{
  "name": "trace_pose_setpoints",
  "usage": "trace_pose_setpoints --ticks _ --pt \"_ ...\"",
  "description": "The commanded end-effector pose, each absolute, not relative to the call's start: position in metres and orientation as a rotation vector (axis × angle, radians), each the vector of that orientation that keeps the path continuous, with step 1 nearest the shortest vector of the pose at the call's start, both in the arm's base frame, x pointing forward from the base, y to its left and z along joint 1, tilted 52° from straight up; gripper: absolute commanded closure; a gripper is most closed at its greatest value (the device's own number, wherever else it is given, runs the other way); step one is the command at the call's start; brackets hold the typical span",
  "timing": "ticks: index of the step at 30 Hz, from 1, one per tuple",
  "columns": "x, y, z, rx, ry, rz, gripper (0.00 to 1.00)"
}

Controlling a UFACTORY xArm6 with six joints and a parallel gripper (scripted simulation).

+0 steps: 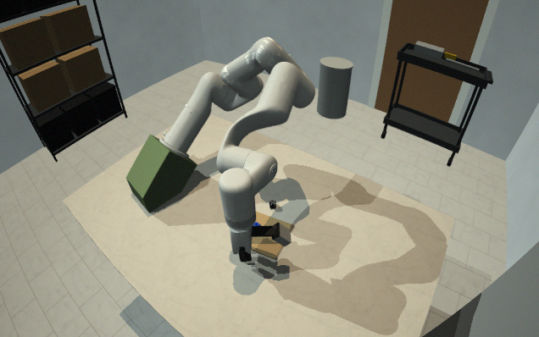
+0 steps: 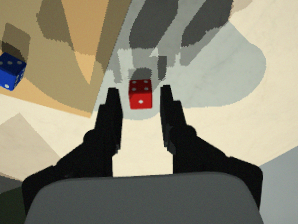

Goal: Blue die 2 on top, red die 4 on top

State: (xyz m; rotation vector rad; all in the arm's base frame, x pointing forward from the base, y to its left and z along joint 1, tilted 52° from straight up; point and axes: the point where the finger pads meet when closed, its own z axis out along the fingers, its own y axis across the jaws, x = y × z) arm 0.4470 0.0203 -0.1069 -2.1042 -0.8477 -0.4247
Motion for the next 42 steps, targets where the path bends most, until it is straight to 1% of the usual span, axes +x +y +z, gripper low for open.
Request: trace_pose_setpoints --ticks 1,42 --pt "0.448 0.019 -0.106 -2.106 -0.848 -0.428 0.64" --pt "0.448 0.038 -0.121 -2.106 -0.848 -0.428 0.64"
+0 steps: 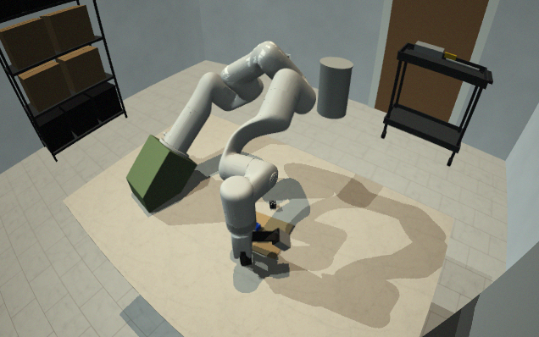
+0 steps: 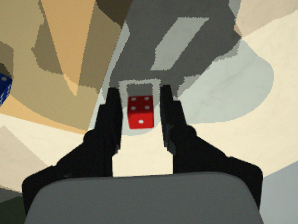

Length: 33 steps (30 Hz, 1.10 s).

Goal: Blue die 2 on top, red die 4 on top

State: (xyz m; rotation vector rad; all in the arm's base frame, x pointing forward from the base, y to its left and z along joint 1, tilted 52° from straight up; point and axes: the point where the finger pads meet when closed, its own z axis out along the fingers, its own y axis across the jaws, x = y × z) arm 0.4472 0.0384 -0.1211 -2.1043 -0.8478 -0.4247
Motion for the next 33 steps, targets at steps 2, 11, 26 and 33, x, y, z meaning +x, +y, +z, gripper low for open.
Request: trace_pose_setpoints --ticks 2,11,26,33 --pt "0.4485 0.0375 -0.1207 -2.106 -0.848 -0.428 0.64" --pt "0.4485 0.0375 -0.1207 -2.106 -0.848 -0.428 0.64" --pt "0.4485 0.0375 -0.1207 -2.106 -0.848 -0.428 0.64" --pt "0.4485 0.0375 -0.1207 -2.106 -0.848 -0.428 0.85"
